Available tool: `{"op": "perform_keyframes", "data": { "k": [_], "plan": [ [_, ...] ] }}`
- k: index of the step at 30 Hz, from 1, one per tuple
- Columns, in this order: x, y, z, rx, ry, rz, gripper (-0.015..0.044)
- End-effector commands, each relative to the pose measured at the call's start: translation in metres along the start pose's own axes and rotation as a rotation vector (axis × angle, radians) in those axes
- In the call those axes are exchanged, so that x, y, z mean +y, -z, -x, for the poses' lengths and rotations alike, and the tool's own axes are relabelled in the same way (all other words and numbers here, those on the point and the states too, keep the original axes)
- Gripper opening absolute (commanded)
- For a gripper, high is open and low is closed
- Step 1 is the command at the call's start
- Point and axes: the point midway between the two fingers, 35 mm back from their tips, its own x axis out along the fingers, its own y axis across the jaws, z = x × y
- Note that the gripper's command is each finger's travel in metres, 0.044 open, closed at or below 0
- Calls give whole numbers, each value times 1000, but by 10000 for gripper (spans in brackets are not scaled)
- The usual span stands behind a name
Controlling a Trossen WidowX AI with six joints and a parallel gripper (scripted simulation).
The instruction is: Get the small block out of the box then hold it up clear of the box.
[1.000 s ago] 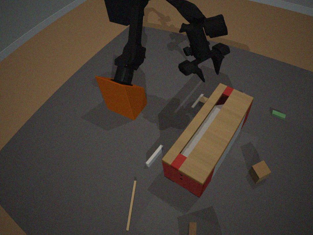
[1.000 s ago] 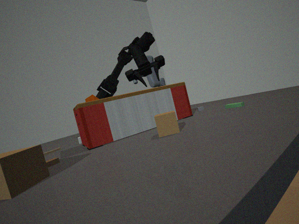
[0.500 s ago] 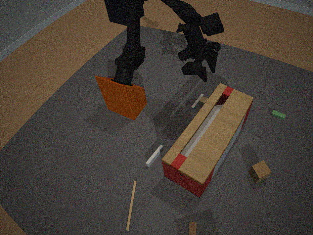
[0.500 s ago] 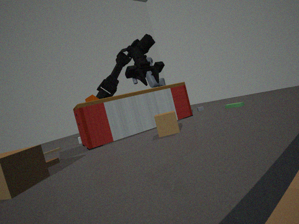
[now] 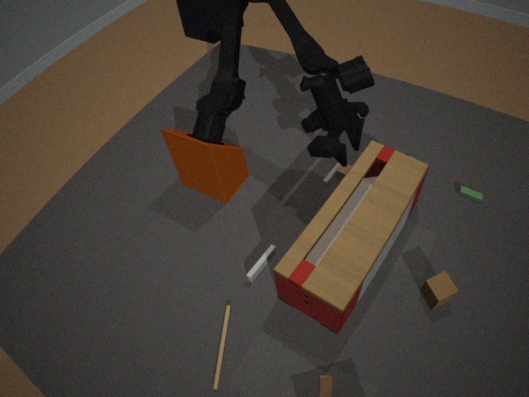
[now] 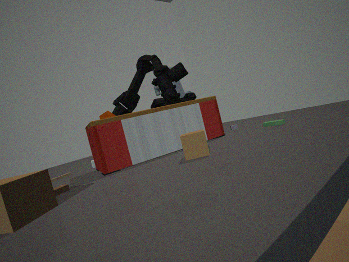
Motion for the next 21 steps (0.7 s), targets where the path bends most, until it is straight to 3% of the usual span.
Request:
{"op": "perform_keyframes", "data": {
  "k": [1, 21],
  "plan": [
    [0, -6, -9, 6, 3, -7, 285],
    [-1, -14, -36, 5, 1, -7, 285]
  ]
}}
